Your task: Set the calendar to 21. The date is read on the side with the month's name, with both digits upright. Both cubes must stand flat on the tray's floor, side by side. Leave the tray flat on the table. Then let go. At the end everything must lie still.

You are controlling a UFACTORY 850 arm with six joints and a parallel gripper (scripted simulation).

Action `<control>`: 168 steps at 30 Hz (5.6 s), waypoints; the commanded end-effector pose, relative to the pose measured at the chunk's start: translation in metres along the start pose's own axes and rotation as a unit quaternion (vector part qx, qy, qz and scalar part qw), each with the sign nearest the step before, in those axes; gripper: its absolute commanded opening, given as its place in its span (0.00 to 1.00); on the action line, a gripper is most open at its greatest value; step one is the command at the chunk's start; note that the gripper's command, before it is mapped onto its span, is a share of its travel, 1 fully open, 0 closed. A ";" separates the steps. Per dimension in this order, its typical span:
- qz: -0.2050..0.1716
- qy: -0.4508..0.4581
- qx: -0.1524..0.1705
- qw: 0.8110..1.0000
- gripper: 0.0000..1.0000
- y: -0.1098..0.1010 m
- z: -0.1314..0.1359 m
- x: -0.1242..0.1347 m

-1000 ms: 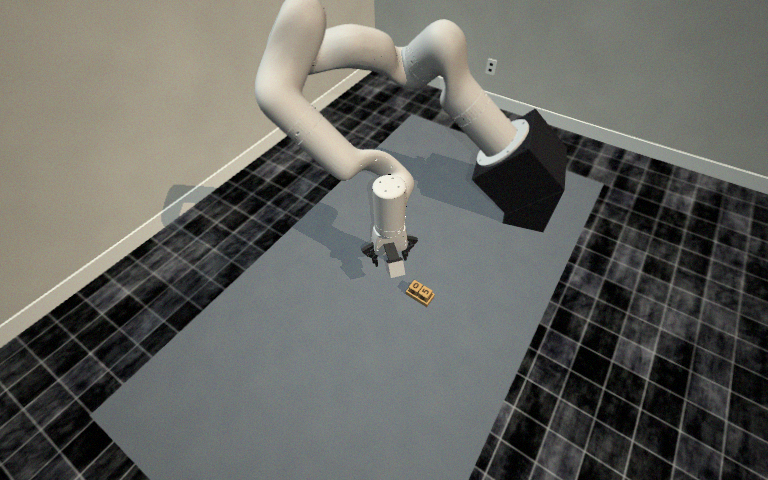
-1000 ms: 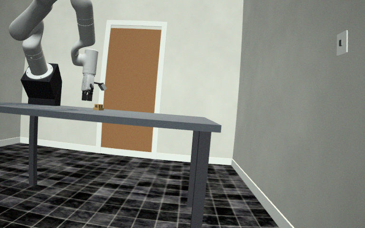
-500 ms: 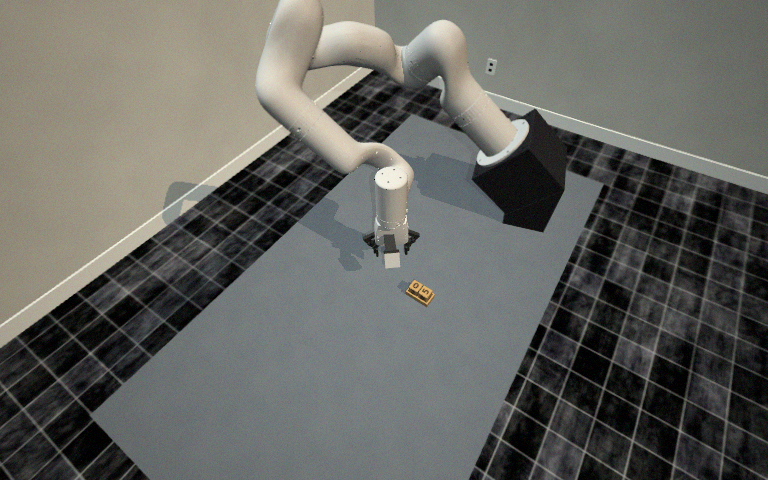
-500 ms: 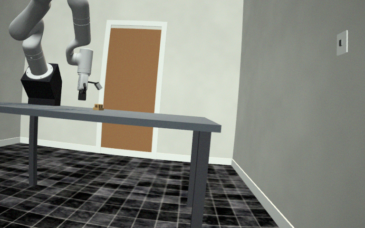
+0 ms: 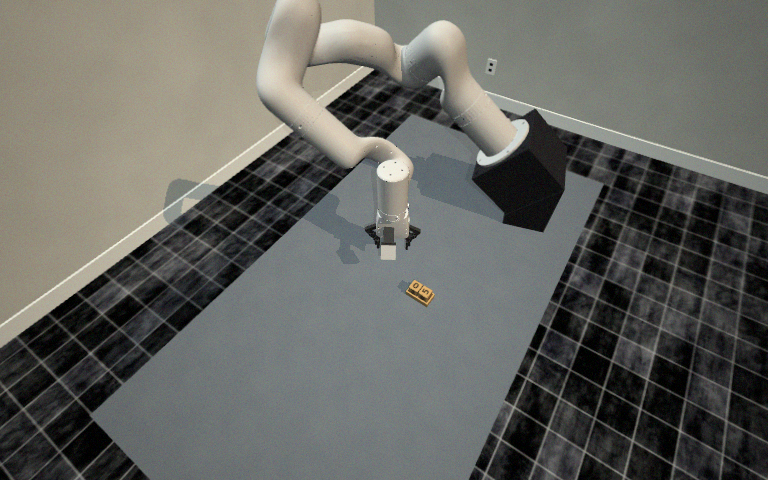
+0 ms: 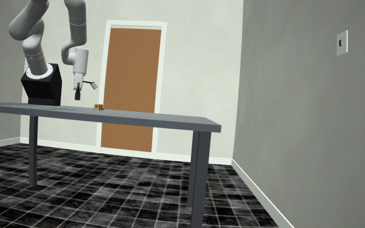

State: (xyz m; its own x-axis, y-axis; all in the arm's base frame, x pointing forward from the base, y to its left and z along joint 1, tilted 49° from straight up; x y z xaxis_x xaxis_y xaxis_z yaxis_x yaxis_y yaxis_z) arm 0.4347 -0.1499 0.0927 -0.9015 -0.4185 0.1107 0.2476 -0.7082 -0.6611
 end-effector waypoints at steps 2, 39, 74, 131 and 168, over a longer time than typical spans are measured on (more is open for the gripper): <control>0.001 0.001 0.000 1.000 1.00 0.005 0.000 0.000; 0.001 0.001 0.000 1.000 1.00 0.035 0.000 0.000; 0.001 0.001 0.000 1.000 1.00 0.035 0.000 0.000; 0.001 0.001 0.000 1.000 1.00 -0.025 0.000 0.000; 0.000 -0.377 0.001 0.926 1.00 -0.044 -0.088 -0.114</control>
State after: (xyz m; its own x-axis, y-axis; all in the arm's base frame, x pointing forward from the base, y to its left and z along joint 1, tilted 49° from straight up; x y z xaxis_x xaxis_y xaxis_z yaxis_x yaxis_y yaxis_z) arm 0.4850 -0.0425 0.0570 -0.5119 -0.6835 0.5204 0.2674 -0.7025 -0.6596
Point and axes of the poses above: the point where the finger pads meet when closed, its own y axis out along the fingers, its own z axis across the jaws, x = y × z, the point moved 3 cm from there along -y, back along the fingers, and after that the axes turned 6 degrees about y, right-handed, at the moved point
